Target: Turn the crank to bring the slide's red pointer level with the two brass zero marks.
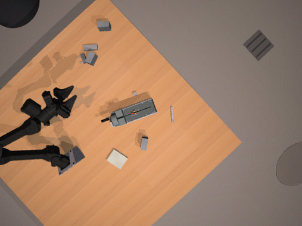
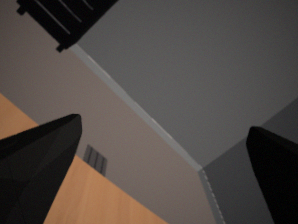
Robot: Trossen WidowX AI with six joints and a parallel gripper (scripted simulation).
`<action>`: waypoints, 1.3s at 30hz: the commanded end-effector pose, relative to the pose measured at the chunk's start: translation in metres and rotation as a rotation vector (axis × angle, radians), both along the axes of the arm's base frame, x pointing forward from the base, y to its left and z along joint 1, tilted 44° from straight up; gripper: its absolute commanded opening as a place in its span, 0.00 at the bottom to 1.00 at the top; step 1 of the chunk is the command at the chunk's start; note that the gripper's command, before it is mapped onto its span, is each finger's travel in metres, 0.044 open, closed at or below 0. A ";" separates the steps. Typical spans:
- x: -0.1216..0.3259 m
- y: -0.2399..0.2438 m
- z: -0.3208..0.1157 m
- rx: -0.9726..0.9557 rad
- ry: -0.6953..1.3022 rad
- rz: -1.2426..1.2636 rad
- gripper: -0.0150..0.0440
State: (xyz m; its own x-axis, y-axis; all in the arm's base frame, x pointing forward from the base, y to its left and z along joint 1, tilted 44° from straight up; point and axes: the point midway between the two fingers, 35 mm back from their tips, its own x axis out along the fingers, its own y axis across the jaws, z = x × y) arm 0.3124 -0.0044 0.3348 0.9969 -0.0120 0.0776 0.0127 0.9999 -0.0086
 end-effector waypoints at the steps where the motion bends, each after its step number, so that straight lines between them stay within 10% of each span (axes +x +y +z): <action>1: 0.000 0.000 0.000 0.000 0.002 0.000 0.98; 39: 0.119 -0.035 -0.187 0.444 0.630 0.232 1.00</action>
